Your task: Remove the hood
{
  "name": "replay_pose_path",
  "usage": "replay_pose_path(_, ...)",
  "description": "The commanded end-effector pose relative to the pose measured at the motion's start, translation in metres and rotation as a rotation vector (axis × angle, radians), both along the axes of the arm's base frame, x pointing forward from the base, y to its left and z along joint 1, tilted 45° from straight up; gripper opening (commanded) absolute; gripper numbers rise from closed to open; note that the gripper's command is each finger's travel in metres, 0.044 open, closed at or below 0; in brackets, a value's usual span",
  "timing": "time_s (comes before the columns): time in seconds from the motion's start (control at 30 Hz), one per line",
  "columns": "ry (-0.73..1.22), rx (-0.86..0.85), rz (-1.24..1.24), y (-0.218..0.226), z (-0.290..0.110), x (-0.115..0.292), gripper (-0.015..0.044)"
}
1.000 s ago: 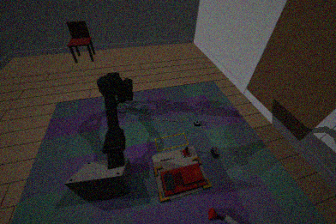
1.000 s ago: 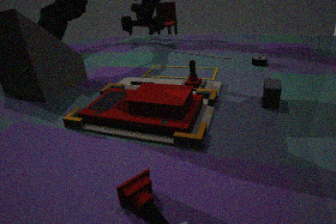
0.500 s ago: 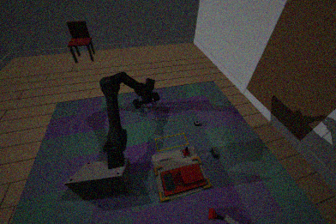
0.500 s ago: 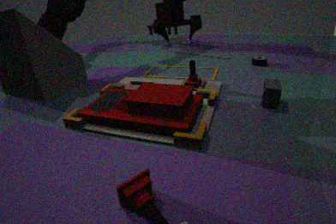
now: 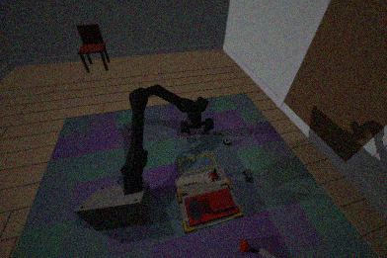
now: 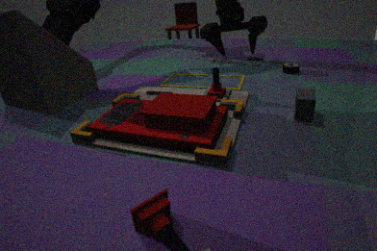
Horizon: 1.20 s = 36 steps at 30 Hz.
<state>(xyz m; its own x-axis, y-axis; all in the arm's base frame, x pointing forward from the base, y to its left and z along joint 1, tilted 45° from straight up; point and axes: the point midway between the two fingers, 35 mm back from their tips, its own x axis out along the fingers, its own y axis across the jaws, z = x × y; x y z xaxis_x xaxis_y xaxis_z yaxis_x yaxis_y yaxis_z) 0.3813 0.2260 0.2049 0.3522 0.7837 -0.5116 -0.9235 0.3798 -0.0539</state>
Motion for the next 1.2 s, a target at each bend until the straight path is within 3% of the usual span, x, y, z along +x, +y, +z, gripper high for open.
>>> replay_pose_path(0.0, 0.136, -0.04, -0.108, -0.046, -0.038, 0.022, 0.044)
replay_pose_path(0.4, 0.576, -0.05, -0.436, -0.196, -0.137, 0.034, 0.044)
replay_pose_path(0.83, 1.116, 0.167, -0.769, -0.342, -0.223, -0.042, 0.044)
replay_pose_path(1.17, 1.174, 0.208, -0.8, -0.355, -0.232, -0.056, 0.044)
